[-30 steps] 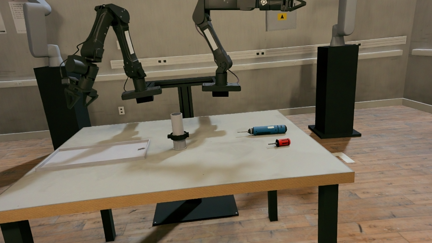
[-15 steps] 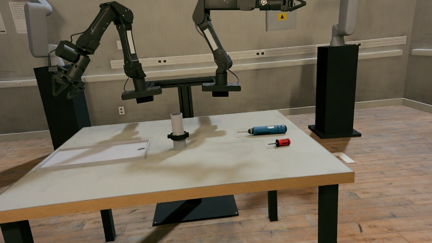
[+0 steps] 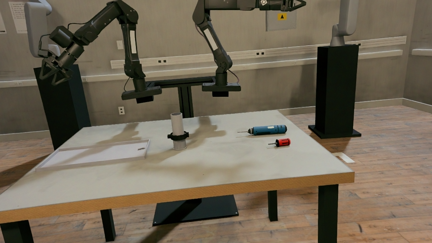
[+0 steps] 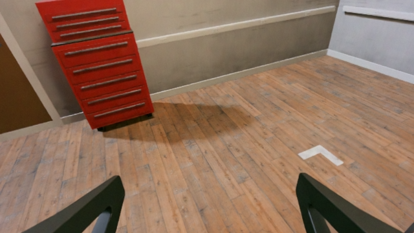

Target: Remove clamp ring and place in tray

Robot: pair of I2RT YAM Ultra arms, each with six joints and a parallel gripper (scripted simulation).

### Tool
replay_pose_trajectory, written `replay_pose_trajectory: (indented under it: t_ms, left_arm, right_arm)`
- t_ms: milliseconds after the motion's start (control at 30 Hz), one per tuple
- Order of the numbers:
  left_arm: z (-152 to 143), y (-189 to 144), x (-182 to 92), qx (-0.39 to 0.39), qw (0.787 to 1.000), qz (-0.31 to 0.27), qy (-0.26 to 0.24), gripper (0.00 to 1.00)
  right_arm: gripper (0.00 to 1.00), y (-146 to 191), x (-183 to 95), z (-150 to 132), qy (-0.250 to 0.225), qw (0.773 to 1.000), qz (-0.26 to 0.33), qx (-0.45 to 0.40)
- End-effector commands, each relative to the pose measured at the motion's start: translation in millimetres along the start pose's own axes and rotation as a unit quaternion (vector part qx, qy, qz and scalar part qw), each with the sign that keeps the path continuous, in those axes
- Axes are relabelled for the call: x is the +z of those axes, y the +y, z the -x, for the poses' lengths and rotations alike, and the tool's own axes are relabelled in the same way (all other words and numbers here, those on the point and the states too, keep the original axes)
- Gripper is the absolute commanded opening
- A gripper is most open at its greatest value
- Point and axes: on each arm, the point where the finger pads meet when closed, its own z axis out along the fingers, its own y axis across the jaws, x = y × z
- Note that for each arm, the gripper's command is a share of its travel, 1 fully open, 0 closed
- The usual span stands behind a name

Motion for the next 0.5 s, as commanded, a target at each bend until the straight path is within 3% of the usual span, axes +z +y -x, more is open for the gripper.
replay_pose_trajectory:
  t_ms: [0,400,467]
  left_arm:
    - [7.7,2.8,-2.0,-0.006,1.000,0.007,-0.011,1.00]
    - [7.7,2.8,-2.0,-0.006,1.000,0.007,-0.011,1.00]
    - [7.7,2.8,-2.0,-0.006,1.000,0.007,-0.011,1.00]
  right_arm:
    - [1.00,9.4,1.3,5.7,0.002,1.000,0.015,-0.019]
    - [1.00,26.1,-49.8,91.8,-0.104,0.987,0.084,-0.089]
    - [1.00,22.2,-37.0,84.2,-0.090,0.989,0.074,-0.092]
